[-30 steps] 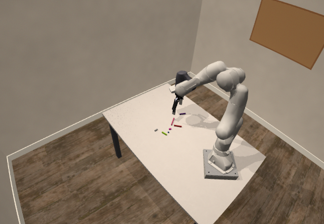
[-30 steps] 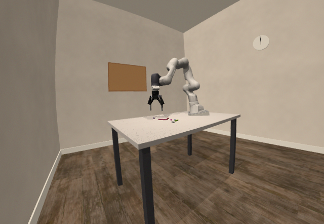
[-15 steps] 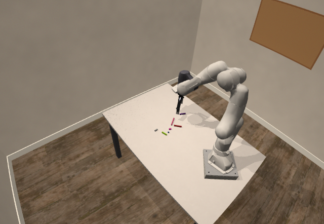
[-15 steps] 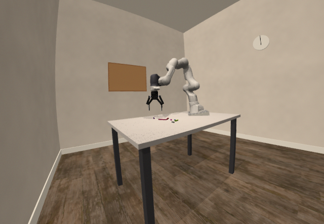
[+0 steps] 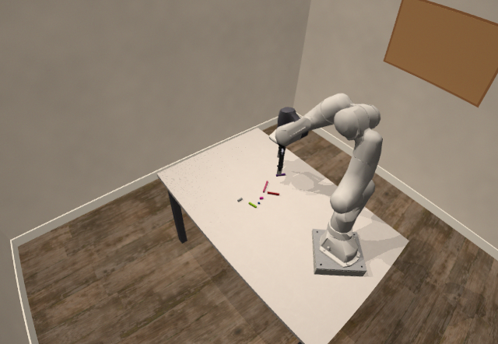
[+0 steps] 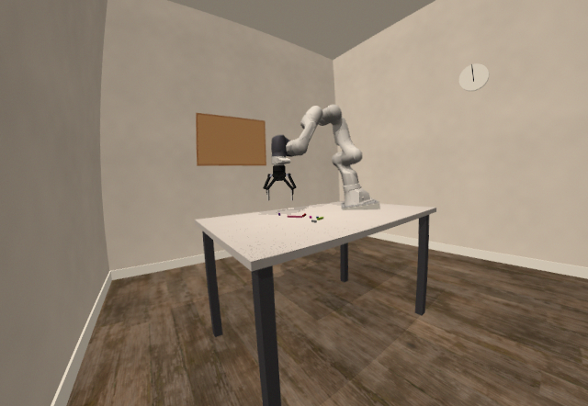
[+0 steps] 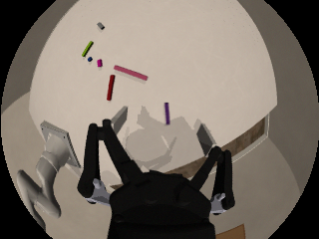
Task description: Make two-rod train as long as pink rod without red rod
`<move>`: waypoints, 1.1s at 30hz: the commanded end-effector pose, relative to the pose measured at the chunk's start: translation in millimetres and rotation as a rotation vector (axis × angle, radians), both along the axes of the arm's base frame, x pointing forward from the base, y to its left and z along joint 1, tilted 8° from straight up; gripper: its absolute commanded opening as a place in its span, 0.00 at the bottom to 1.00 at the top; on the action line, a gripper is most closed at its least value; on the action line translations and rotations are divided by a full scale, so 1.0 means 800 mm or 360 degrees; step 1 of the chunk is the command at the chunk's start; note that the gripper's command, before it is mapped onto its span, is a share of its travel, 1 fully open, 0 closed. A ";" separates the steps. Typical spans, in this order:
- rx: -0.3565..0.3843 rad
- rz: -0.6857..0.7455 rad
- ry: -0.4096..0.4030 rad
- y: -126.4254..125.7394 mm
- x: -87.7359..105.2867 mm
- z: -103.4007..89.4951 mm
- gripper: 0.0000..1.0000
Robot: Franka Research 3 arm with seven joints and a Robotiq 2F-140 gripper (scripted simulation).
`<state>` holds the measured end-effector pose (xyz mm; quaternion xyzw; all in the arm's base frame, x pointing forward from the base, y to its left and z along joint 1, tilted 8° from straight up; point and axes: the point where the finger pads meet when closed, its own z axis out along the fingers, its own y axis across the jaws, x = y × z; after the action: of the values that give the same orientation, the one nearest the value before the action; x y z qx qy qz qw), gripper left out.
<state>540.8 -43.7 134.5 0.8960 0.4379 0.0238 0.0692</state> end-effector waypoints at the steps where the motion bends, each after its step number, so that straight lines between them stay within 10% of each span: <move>1: 0.0007 0.0265 0.0025 -0.008 -0.001 0.001 1.00; 16: -0.0021 0.0512 0.0045 -0.033 -0.004 0.002 1.00; 17: -0.0021 0.0512 0.0045 -0.033 -0.004 0.002 0.15; 33: -0.0021 0.0512 0.0045 -0.033 -0.004 0.002 0.15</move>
<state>537.5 -68.6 135.4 0.8224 0.5649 0.0185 0.0649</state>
